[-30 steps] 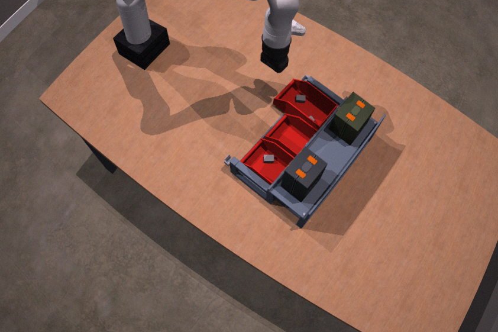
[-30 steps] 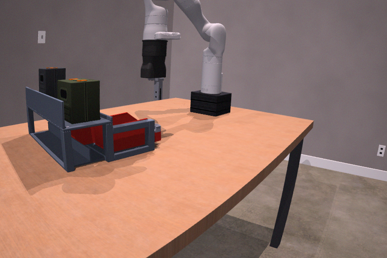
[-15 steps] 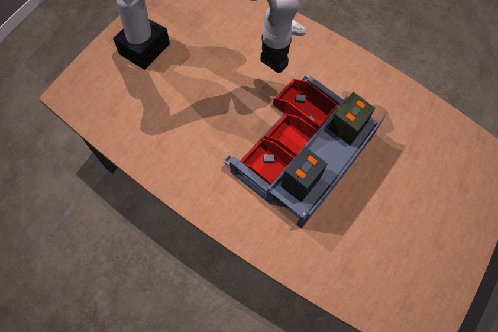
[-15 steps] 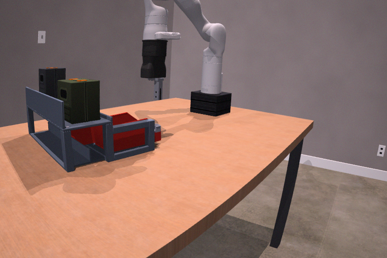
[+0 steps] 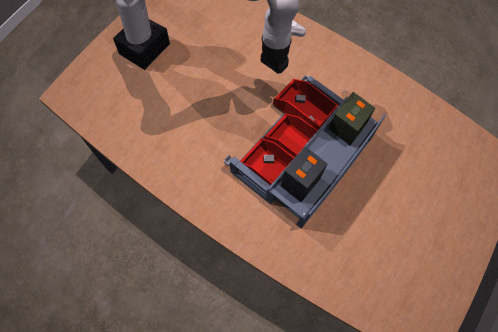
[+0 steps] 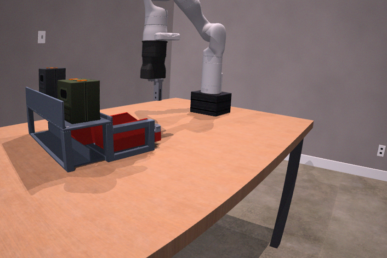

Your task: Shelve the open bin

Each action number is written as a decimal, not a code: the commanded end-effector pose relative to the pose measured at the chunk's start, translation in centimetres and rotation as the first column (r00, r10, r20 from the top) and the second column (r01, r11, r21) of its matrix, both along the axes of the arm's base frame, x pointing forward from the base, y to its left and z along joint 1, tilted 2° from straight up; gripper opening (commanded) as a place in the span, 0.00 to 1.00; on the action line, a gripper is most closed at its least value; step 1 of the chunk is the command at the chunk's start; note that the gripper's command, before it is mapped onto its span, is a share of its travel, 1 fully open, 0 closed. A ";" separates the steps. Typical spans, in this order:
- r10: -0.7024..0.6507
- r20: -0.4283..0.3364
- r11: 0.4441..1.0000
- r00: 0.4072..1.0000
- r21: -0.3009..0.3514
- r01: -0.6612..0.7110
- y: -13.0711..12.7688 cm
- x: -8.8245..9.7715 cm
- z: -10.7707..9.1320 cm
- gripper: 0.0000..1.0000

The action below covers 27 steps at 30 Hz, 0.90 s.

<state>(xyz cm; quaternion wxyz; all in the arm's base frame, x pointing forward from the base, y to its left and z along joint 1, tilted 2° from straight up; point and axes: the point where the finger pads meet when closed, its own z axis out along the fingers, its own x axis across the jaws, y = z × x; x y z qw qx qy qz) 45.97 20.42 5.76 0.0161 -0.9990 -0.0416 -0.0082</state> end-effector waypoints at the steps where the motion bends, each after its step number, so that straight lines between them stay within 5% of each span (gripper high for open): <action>1: 0.001 -0.001 1.000 1.000 0.000 -0.001 0.1 0.0 -0.2 0.00; 12: 0.001 -0.001 1.000 1.000 0.000 -0.001 0.1 0.0 -1.9 0.00; 27: 0.001 -0.001 1.000 1.000 0.000 -0.001 0.2 0.1 -6.6 0.00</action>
